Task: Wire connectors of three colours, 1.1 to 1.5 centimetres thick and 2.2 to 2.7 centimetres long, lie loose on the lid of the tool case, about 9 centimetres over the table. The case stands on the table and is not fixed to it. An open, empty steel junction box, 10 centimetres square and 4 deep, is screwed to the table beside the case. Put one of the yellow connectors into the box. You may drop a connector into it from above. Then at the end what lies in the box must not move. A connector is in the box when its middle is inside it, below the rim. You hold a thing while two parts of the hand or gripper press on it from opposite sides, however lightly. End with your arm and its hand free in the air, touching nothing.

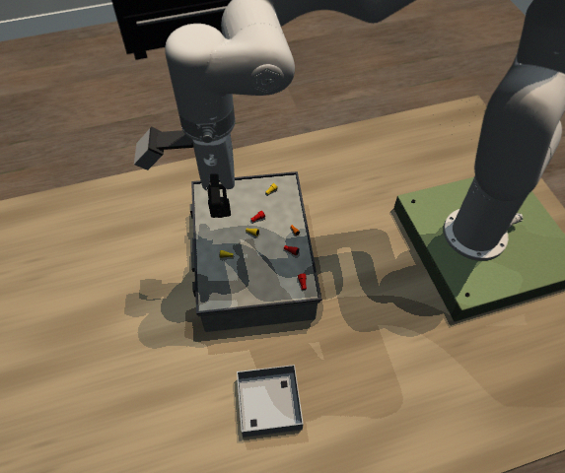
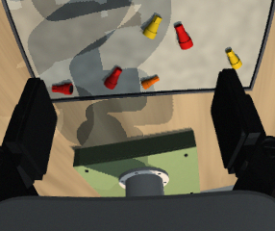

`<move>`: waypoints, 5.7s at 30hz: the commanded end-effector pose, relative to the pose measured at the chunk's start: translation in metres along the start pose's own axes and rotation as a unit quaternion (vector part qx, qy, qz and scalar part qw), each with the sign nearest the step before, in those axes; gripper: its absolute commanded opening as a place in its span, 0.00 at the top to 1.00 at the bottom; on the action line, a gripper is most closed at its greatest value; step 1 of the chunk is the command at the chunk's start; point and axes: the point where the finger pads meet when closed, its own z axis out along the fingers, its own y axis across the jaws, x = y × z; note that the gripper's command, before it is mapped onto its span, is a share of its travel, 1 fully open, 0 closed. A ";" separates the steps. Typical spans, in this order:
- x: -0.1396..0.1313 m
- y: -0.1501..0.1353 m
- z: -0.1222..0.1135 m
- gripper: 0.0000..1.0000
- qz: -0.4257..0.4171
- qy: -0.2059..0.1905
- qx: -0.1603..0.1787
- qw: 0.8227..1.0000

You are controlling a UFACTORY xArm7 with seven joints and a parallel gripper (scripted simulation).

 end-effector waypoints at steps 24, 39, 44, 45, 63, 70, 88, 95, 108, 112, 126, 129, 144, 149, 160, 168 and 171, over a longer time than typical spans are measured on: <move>0.008 -0.077 0.048 0.00 -0.065 0.004 0.003 0.998; 0.008 -0.077 0.048 0.00 -0.065 0.004 0.003 0.998; 0.008 -0.077 0.048 0.00 -0.065 0.004 0.003 0.998; 0.008 -0.077 0.048 0.00 -0.065 0.004 0.003 0.998; 0.008 -0.077 0.048 0.00 -0.065 0.004 0.003 0.998; 0.005 -0.069 0.041 0.00 -0.006 0.003 0.002 1.000; -0.012 -0.031 0.009 0.00 0.289 0.001 0.000 0.957; -0.020 -0.019 -0.002 0.00 0.396 0.001 0.000 0.918; -0.034 0.000 -0.021 0.00 0.572 0.001 0.002 0.820; -0.039 0.005 -0.026 0.00 0.625 0.001 0.003 0.781; -0.047 0.013 -0.035 0.00 0.698 0.000 0.005 0.716; -0.047 0.013 -0.035 0.00 0.698 0.000 0.005 0.716; -0.047 0.013 -0.035 1.00 0.698 0.000 0.005 0.716; -0.047 0.013 -0.035 1.00 0.698 0.000 0.005 0.716; -0.047 0.013 -0.035 1.00 0.698 0.000 0.005 0.716; -0.047 0.013 -0.035 0.71 0.699 0.000 0.005 0.715; -0.048 0.024 -0.024 0.71 0.728 0.000 0.005 0.685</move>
